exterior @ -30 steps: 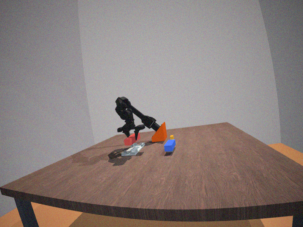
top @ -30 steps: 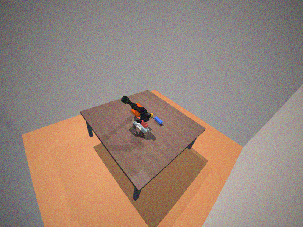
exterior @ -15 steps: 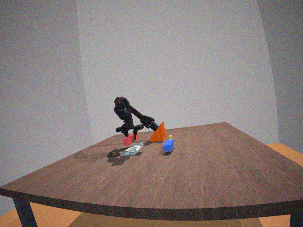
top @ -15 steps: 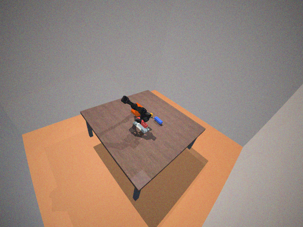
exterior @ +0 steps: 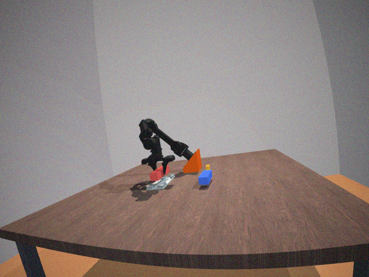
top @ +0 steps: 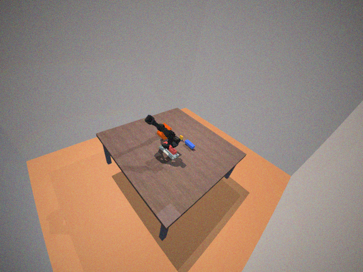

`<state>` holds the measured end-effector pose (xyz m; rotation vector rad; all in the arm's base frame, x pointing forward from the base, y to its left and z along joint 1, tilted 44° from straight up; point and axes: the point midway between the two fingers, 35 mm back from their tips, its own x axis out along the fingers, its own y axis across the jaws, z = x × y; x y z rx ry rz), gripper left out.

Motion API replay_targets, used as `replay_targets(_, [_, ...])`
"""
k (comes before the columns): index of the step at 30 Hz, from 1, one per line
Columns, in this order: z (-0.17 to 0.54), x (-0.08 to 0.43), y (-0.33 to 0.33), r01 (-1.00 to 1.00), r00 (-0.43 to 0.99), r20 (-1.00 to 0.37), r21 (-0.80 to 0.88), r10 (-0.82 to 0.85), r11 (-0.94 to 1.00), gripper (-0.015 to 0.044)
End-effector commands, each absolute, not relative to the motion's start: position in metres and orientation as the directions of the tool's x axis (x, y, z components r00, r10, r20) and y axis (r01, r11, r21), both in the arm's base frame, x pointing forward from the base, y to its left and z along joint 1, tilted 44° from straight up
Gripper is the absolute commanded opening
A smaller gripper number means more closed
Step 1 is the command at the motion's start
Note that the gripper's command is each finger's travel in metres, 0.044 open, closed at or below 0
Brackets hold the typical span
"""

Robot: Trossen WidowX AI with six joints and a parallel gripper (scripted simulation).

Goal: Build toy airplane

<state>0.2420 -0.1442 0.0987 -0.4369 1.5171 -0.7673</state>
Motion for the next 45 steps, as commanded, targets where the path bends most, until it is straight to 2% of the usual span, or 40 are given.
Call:
replay_targets(1, [0.095, 0.241, -0.148, 0.168, -0.112, -0.717, -0.697, -0.689, 0.698, 0.0195])
replay_targets(14, [0.085, 0.239, -0.159, 0.168, -0.112, -0.715, -0.698, -0.690, 0.696, 0.0195])
replay_targets(19, [0.085, 0.238, -0.158, 0.174, -0.112, -0.719, -0.694, -0.686, 0.699, 0.0162])
replay_targets(24, [0.085, 0.238, -0.158, 0.174, -0.112, -0.719, -0.694, -0.686, 0.699, 0.0030])
replay_targets(39, [0.085, 0.238, -0.158, 0.174, -0.112, -0.719, -0.694, -0.686, 0.699, 0.0424])
replay_targets(40, [0.085, 0.238, -0.158, 0.174, -0.112, -0.719, -0.694, -0.686, 0.699, 0.0440])
replay_targets(45, [0.087, 0.239, -0.156, 0.174, -0.112, -0.720, -0.693, -0.685, 0.700, 0.0440])
